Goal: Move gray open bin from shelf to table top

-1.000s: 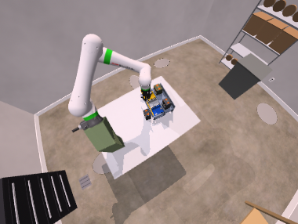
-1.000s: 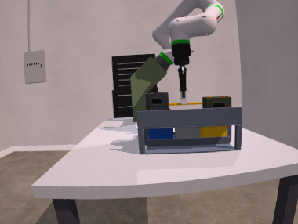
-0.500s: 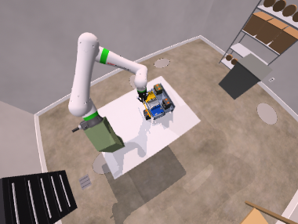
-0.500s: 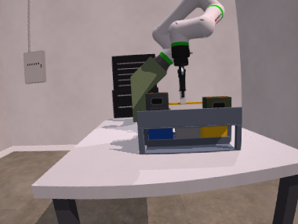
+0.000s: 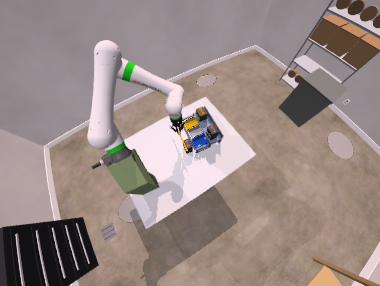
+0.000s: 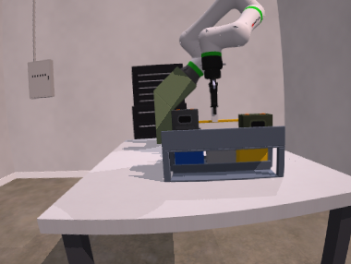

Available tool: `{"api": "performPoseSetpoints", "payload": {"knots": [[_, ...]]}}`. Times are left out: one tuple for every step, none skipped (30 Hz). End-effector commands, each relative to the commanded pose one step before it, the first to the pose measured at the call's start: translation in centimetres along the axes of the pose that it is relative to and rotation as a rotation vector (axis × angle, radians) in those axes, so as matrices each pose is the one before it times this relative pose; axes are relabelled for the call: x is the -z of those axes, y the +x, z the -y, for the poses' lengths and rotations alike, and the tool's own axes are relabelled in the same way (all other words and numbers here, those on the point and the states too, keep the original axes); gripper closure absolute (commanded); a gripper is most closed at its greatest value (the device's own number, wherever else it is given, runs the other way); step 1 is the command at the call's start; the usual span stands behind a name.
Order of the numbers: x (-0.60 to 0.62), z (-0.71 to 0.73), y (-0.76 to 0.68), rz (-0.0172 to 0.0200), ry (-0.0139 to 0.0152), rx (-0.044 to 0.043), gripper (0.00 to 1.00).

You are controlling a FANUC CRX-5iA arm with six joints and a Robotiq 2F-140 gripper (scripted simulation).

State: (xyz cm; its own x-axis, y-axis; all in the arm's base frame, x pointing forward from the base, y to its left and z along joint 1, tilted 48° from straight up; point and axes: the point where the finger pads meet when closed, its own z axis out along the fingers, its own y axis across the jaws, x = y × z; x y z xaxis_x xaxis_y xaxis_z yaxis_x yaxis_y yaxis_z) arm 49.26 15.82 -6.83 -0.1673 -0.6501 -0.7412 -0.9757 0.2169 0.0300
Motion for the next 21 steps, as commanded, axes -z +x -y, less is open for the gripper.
{"api": "performPoseSetpoints", "payload": {"knots": [[0.042,0.007,-0.013,-0.0001,0.00111,0.00043,1.0],[0.0,0.0,0.0,0.0,0.0,0.0,1.0],[0.0,0.0,0.0,0.0,0.0,0.0,1.0],[0.0,0.0,0.0,0.0,0.0,0.0,1.0],[0.0,0.0,0.0,0.0,0.0,0.0,1.0],[0.0,0.0,0.0,0.0,0.0,0.0,1.0],[0.0,0.0,0.0,0.0,0.0,0.0,1.0],[-0.007,-0.8,0.0,0.0,-0.00001,0.0,1.0],[-0.007,-0.8,0.0,0.0,-0.00001,0.0,1.0],[-0.007,-0.8,0.0,0.0,-0.00001,0.0,1.0],[-0.007,-0.8,0.0,0.0,-0.00001,0.0,1.0],[-0.007,-0.8,0.0,0.0,-0.00001,0.0,1.0],[0.0,0.0,0.0,0.0,0.0,0.0,1.0],[0.0,0.0,0.0,0.0,0.0,0.0,1.0],[0.0,0.0,0.0,0.0,0.0,0.0,1.0],[0.0,0.0,0.0,0.0,0.0,0.0,1.0],[0.0,0.0,0.0,0.0,0.0,0.0,1.0],[0.0,0.0,0.0,0.0,0.0,0.0,1.0],[0.0,0.0,0.0,0.0,0.0,0.0,1.0],[0.0,0.0,0.0,0.0,0.0,0.0,1.0],[0.0,0.0,0.0,0.0,0.0,0.0,1.0]]}}
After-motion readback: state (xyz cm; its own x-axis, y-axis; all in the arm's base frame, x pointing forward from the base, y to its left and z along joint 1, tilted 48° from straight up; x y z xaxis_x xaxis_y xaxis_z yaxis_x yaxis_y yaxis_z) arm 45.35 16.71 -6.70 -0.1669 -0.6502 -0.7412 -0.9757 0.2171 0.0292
